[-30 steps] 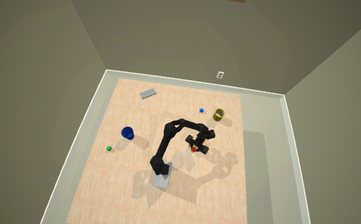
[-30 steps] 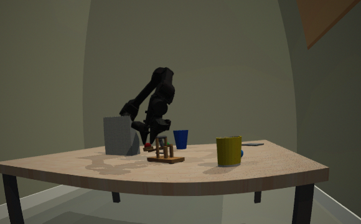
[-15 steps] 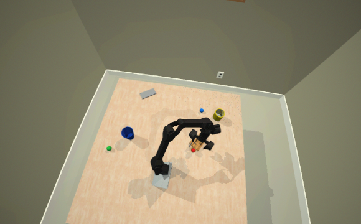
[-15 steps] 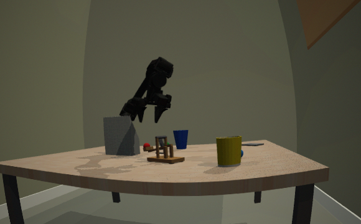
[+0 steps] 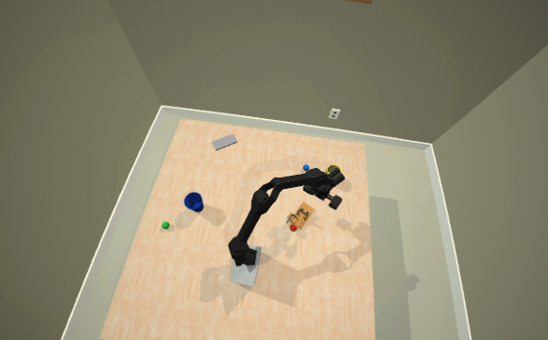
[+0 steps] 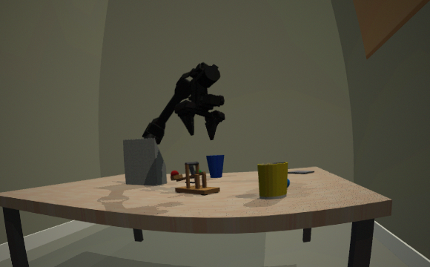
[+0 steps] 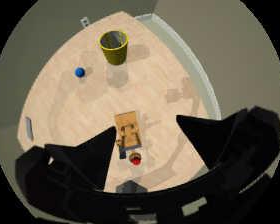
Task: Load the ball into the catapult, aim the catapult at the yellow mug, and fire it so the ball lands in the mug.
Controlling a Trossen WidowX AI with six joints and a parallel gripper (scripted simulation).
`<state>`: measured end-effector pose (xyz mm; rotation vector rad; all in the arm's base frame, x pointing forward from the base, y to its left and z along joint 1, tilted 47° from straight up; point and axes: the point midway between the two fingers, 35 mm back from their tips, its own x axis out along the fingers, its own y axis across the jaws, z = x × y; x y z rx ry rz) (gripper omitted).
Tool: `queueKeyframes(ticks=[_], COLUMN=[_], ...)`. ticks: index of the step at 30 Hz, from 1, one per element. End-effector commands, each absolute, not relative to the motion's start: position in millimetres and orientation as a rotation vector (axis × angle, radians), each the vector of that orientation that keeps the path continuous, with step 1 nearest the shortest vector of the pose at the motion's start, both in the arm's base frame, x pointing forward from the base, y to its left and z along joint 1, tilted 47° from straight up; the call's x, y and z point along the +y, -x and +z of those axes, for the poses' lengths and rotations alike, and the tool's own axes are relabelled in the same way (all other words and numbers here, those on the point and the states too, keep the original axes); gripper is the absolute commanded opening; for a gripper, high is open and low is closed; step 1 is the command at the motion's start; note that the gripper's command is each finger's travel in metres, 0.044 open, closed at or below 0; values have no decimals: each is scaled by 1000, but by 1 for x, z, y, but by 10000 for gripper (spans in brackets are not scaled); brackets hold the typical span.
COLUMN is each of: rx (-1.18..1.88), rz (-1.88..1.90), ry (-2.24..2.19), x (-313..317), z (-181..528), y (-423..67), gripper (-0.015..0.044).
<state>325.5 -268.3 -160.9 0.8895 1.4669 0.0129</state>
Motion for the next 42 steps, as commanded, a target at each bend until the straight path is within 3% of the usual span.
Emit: queueKeyframes(ticks=[1,14,33,42], rx=[1359,958,953,953], rz=[-41,-144,-145,-145], ry=[-873,-806,-805,-805], x=[-288,-355,-356,-356], z=[-162,-127,-126,-126], y=[-356,-454,-455,-455], gripper=[440,440,440,204])
